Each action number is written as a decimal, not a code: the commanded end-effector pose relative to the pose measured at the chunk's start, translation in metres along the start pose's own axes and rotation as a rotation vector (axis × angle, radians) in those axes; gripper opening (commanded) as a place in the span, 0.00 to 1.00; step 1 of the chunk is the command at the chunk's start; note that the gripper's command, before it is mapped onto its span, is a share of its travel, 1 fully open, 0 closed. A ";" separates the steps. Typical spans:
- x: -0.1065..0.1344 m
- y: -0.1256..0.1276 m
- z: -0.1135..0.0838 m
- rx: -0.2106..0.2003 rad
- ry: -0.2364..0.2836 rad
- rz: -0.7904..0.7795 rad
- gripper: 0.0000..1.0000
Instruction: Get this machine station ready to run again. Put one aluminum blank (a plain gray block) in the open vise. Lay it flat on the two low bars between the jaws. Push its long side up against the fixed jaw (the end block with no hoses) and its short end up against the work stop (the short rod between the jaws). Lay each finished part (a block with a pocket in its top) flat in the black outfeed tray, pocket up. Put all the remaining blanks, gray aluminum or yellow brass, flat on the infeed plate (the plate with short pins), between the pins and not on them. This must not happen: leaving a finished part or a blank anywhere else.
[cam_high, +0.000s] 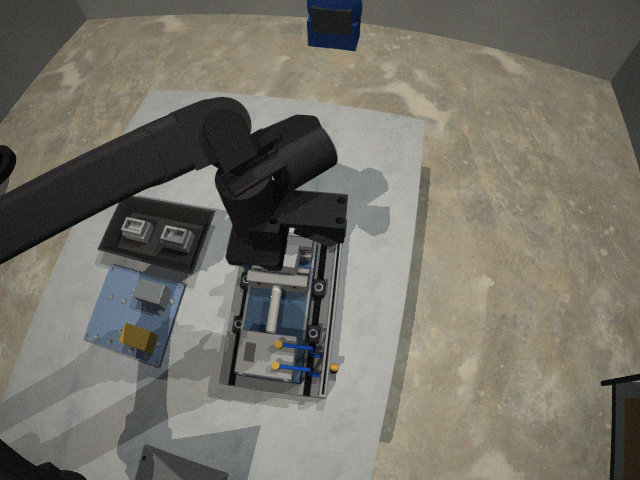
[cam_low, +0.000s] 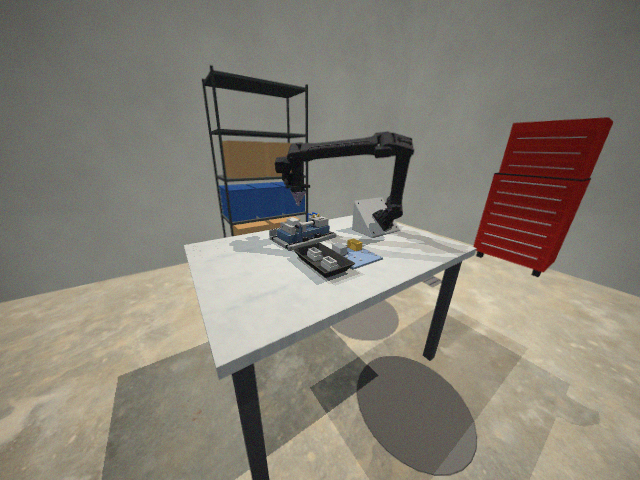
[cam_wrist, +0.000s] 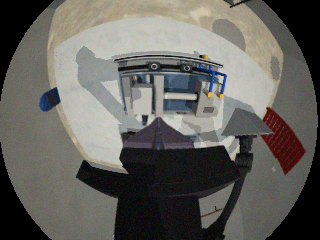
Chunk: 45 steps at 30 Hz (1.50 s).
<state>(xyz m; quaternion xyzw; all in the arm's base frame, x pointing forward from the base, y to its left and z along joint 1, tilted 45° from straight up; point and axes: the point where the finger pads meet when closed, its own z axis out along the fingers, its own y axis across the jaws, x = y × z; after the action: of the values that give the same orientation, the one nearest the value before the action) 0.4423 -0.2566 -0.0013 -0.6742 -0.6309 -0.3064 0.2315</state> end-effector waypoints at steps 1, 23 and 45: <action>-0.001 0.006 0.010 0.010 -0.001 -0.011 0.00; 0.000 0.002 0.044 0.013 0.005 0.002 0.00; 0.000 0.001 0.071 0.013 0.004 0.002 0.00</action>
<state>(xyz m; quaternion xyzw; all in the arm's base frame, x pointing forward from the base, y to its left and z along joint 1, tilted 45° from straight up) 0.4478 -0.2166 -0.0428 -0.6742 -0.6314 -0.3053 0.2314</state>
